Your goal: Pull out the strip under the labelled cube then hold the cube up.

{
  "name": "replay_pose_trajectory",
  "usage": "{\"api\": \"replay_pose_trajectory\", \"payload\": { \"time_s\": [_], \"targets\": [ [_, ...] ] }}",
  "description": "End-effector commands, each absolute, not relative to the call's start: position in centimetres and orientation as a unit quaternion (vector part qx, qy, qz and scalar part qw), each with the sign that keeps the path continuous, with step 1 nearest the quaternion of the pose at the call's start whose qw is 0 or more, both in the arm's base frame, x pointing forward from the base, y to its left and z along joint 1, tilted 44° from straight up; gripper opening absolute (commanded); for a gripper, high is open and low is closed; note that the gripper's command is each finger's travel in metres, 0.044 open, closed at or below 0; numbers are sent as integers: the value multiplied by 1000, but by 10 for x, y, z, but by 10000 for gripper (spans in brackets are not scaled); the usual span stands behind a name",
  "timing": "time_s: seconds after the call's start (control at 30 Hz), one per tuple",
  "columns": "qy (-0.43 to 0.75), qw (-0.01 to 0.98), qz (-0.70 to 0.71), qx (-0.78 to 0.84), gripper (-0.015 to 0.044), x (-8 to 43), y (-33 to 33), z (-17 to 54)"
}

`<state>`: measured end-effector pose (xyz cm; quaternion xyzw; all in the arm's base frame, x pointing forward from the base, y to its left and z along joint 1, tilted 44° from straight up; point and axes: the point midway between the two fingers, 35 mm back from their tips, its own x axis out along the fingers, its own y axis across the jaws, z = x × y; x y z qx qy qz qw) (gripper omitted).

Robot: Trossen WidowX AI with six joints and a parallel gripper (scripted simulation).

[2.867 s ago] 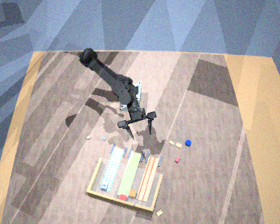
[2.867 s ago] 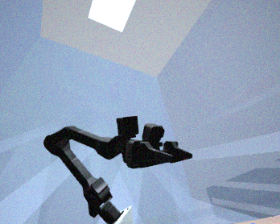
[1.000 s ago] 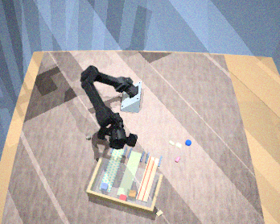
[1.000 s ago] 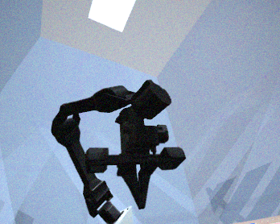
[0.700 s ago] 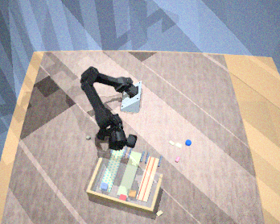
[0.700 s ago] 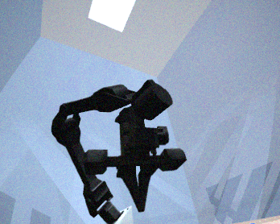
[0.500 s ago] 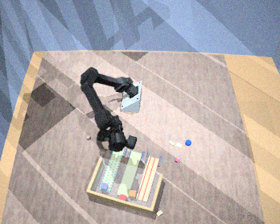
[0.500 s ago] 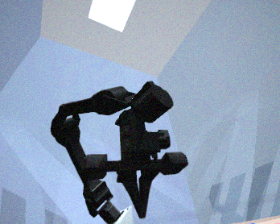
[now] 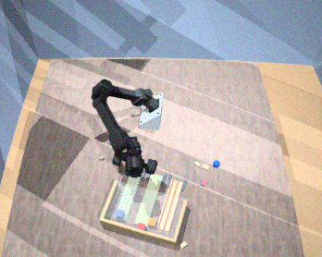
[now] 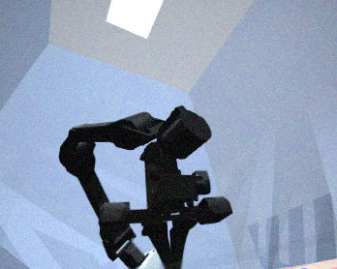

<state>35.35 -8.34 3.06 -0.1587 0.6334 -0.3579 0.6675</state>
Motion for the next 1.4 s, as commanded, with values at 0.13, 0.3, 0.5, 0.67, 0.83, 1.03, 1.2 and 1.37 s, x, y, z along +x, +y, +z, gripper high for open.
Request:
{"api": "replay_pose_trajectory", "payload": {
  "time_s": [0.13,0.3,0.5,0.67,0.83,1.03,1.2,1.37],
  "targets": [
    [636,664,-358,-163,0,352,-94,20],
    [635,664,-358,-164,0,351,-100,14],
    [635,664,-359,-164,0,350,-107,8],
    [635,664,-359,-164,0,350,-108,8],
    [635,664,-359,-164,0,350,-108,8],
    [635,664,-359,-164,0,350,-108,7],
    [635,664,-359,-164,0,350,-108,7],
    [635,664,-359,-164,0,350,-108,7]
  ]
}}
